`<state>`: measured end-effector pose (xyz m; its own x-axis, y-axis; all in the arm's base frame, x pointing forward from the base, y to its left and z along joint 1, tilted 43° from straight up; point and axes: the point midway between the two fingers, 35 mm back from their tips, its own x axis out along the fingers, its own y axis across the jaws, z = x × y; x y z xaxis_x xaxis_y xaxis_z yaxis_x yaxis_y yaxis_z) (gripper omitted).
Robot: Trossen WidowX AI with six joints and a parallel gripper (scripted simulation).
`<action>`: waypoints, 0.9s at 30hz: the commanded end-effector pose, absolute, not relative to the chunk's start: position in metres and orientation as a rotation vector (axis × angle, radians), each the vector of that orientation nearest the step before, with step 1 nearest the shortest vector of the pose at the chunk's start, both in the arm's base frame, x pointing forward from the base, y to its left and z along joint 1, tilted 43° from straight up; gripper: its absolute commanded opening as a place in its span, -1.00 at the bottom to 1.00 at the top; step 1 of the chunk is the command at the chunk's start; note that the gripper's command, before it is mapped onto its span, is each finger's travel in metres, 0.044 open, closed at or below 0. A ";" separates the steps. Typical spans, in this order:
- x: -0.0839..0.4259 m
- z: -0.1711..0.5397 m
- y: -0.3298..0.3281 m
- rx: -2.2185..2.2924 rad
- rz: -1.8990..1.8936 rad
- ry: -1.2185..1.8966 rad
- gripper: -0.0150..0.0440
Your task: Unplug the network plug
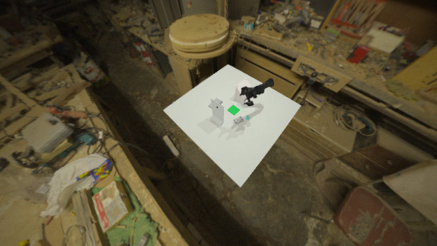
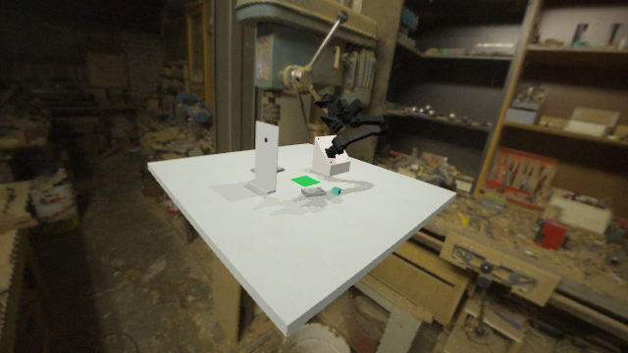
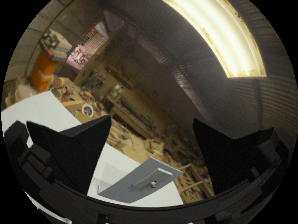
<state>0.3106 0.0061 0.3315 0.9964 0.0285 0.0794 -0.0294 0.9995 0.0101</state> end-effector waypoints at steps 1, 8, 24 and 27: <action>0.311 0.331 0.006 0.009 0.029 -0.079 0.78; 0.333 0.307 0.004 -0.077 0.028 -0.061 0.15; 0.371 0.240 -0.003 -0.294 0.034 -0.015 0.04; 0.375 0.227 -0.004 -0.334 0.036 -0.006 0.04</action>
